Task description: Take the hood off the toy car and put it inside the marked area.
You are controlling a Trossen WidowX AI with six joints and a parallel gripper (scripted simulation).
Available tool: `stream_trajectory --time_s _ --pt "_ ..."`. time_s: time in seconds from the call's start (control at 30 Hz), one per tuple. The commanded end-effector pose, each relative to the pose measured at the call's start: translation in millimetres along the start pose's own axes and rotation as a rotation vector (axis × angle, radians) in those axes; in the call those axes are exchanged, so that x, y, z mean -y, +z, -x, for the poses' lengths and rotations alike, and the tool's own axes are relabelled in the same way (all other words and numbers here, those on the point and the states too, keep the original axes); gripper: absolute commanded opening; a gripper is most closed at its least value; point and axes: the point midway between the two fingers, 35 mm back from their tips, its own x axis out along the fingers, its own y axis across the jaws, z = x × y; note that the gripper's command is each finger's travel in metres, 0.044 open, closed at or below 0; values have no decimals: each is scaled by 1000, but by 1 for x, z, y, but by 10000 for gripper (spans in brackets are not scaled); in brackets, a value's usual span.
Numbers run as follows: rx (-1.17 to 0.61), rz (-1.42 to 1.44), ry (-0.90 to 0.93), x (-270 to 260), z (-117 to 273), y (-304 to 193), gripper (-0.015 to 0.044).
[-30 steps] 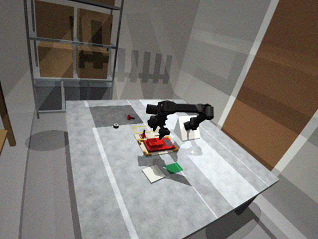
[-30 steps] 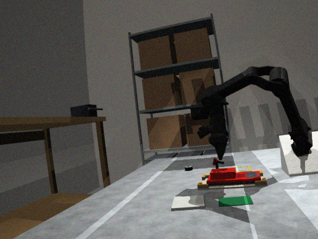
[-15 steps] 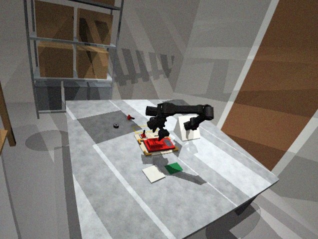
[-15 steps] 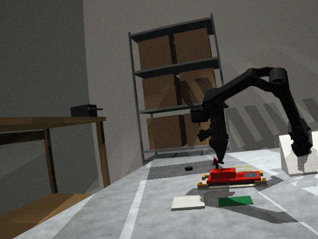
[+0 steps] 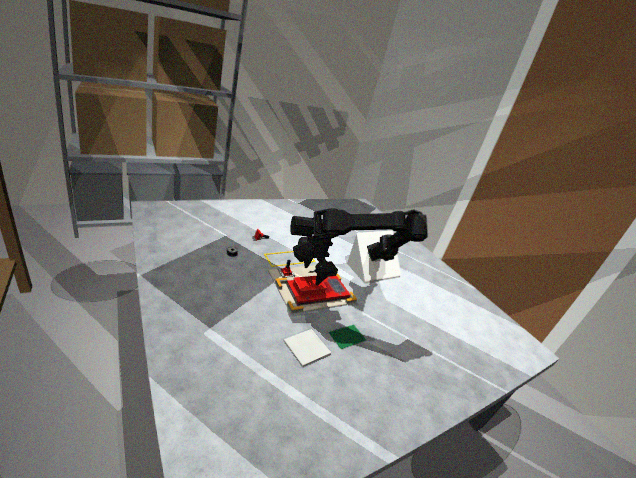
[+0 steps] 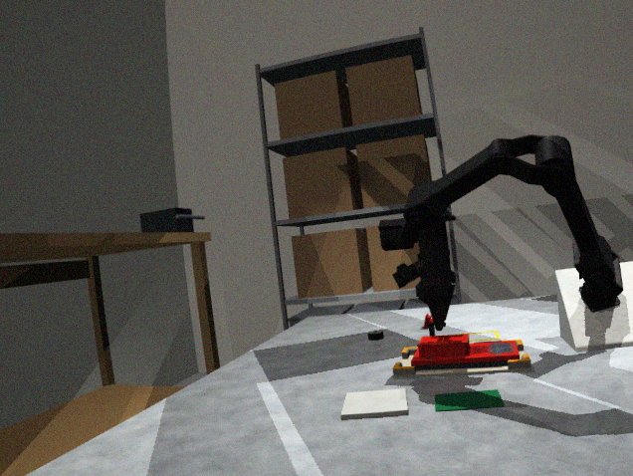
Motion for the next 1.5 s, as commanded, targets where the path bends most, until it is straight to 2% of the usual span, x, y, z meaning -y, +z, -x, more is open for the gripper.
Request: stream_trajectory --time_s 0.0,1.47 --pt "-8 -6 6 0 -5 -2 440" --pt "-8 -6 8 -1 -31 -2 440"
